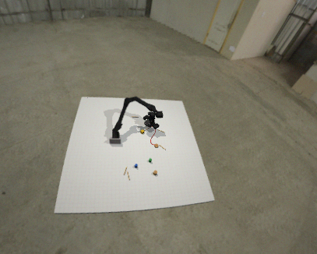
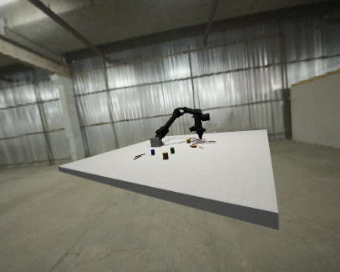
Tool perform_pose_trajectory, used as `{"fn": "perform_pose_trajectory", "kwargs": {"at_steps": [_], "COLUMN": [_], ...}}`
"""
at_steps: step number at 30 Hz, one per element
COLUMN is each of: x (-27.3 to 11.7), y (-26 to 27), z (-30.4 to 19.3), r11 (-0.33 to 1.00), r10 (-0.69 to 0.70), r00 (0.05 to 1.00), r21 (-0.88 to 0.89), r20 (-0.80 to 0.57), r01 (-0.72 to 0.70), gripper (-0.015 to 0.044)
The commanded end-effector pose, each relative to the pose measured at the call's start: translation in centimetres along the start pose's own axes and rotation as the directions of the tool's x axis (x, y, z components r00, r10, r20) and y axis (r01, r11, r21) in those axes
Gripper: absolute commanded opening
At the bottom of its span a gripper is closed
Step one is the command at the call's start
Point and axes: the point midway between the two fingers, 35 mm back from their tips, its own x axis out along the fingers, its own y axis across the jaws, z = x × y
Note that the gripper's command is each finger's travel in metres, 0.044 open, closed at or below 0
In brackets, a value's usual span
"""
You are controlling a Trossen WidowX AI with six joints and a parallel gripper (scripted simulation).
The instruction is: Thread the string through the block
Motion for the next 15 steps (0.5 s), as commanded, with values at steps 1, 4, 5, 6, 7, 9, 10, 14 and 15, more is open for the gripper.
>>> {"fn": "perform_pose_trajectory", "kwargs": {"at_steps": [1,4,5,6,7,9,10,14,15], "x": [0.0,0.0,0.0,0.0,0.0,0.0,0.0,0.0,0.0], "y": [-0.2,-0.3,-0.3,-0.3,-0.3,-0.3,-0.3,-0.4,-0.4], "z": [0.6,1.0,1.1,1.2,1.4,1.6,1.8,2.2,2.3], "r11": [1.000,1.000,1.000,1.000,1.000,1.000,1.000,1.000,1.000], "r10": [-0.003,-0.003,-0.003,-0.003,-0.003,-0.004,-0.004,-0.004,-0.004], "r00": [1.000,1.000,1.000,1.000,1.000,1.000,1.000,1.000,1.000], "r21": [-0.006,-0.005,-0.005,-0.005,-0.005,-0.005,-0.005,-0.005,-0.005], "r20": [-0.003,-0.004,-0.004,-0.004,-0.004,-0.004,-0.005,-0.006,-0.006], "r01": [0.003,0.003,0.003,0.003,0.003,0.004,0.004,0.004,0.004], "gripper": [0.0000,0.0000,0.0000,0.0000,0.0000,0.0000,0.0000,0.0000,0.0000]}}
